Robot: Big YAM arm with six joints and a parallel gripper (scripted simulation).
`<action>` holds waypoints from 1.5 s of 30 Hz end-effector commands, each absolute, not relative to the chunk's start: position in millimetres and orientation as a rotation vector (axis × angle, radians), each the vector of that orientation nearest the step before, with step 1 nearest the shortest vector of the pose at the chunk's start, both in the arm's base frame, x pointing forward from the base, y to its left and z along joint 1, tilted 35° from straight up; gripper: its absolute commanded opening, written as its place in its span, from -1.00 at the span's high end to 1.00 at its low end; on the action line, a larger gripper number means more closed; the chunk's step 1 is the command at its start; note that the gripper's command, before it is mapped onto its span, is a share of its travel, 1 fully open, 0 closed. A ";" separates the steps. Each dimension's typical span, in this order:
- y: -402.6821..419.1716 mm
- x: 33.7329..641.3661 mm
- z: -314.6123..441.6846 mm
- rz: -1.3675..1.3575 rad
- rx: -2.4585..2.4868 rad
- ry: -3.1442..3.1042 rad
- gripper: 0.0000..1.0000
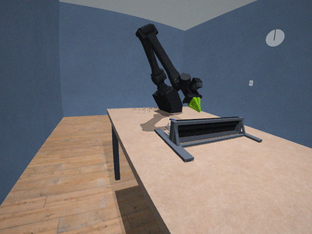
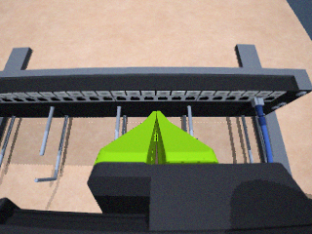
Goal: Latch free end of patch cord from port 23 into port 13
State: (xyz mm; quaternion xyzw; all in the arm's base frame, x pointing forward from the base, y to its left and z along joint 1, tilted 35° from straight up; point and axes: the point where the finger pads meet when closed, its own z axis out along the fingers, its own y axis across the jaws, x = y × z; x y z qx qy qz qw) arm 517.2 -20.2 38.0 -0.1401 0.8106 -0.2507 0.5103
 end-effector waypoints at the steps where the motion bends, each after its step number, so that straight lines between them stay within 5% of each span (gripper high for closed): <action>1: -22.1 518.3 37.4 -0.608 -0.332 1.940 1.00; 45: -5.0 512.7 25.7 -0.580 -0.365 1.966 1.00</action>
